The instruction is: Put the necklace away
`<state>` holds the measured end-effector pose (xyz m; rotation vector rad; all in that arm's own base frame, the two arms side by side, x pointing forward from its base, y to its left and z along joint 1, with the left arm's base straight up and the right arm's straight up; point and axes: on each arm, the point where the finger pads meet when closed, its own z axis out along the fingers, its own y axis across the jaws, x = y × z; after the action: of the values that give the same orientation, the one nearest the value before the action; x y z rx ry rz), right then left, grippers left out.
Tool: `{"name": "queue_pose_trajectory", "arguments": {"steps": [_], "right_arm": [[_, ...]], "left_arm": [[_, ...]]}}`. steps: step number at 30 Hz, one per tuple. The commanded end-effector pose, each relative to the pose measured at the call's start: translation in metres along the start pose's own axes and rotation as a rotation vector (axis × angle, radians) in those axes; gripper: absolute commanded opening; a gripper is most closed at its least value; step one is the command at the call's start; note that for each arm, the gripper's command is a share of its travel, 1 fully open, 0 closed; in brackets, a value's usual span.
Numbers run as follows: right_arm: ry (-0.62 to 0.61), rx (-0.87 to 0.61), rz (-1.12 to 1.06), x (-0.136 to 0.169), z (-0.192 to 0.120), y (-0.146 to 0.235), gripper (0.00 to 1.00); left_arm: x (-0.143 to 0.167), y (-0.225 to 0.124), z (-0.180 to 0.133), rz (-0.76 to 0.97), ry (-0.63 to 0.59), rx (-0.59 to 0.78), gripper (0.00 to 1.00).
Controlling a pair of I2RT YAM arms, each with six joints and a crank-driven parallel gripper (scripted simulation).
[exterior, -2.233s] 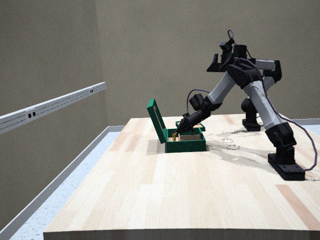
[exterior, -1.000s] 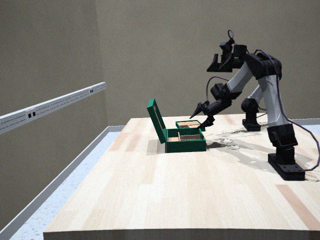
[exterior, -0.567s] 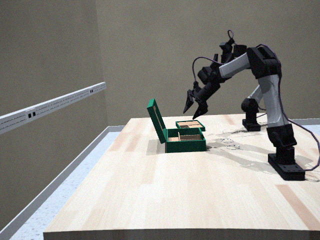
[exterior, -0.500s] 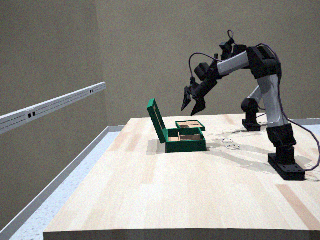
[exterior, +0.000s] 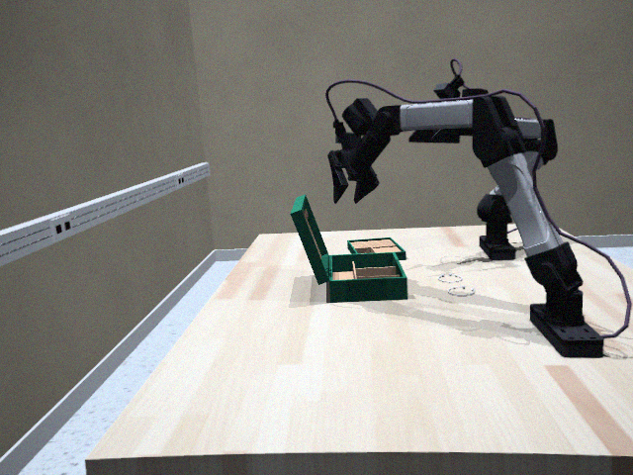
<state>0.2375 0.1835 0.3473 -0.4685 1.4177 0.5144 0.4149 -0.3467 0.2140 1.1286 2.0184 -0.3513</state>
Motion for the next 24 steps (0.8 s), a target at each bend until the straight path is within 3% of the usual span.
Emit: {"name": "queue_pose_trajectory", "arguments": {"steps": [1, 24], "right_arm": [[-0.042, -0.002, -0.001, -0.022, 0.0, 0.0, 1.0], [-0.042, -0.002, -0.001, -0.022, 0.0, 0.0, 1.0]], "left_arm": [[-0.012, -0.007, -0.002, -0.074, -0.004, 0.112, 0.69], [-0.026, 0.004, -0.006, -0.075, -0.049, 0.097, 0.69]]}}
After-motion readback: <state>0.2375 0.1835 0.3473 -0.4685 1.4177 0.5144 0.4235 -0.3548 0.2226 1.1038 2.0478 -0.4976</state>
